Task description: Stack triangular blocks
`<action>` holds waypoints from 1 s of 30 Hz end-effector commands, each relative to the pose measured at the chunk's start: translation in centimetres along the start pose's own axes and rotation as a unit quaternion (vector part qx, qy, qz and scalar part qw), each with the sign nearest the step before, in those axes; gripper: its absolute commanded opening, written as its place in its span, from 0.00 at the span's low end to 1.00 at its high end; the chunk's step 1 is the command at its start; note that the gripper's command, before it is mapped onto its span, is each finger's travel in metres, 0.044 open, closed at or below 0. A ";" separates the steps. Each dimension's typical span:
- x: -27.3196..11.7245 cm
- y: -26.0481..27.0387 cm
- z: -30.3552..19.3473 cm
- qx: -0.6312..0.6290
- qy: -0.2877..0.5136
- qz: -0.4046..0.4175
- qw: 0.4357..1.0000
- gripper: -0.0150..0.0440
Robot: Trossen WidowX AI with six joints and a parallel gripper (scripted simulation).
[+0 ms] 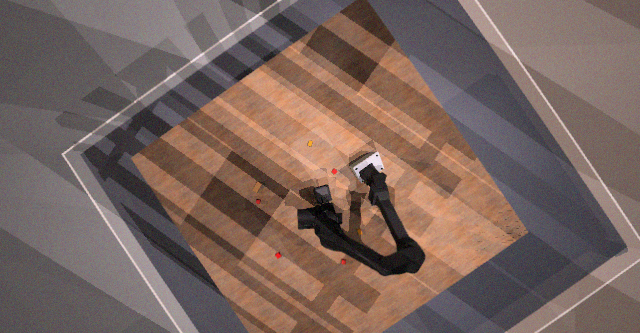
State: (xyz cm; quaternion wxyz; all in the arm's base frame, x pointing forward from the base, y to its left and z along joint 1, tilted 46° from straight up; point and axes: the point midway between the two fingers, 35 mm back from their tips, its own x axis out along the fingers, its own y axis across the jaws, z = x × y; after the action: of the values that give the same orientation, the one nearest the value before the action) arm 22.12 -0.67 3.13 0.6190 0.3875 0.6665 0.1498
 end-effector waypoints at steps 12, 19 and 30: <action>0.6 -0.2 -0.4 0.006 0.007 0.006 1.000 0.25; 0.6 -0.2 -0.4 0.006 0.007 0.006 1.000 0.25; 0.7 -0.1 -0.3 0.006 0.008 0.007 1.000 0.25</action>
State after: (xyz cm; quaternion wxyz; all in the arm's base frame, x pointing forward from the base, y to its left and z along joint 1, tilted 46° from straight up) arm 21.86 -0.29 2.67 0.6123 0.3927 0.6695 0.1503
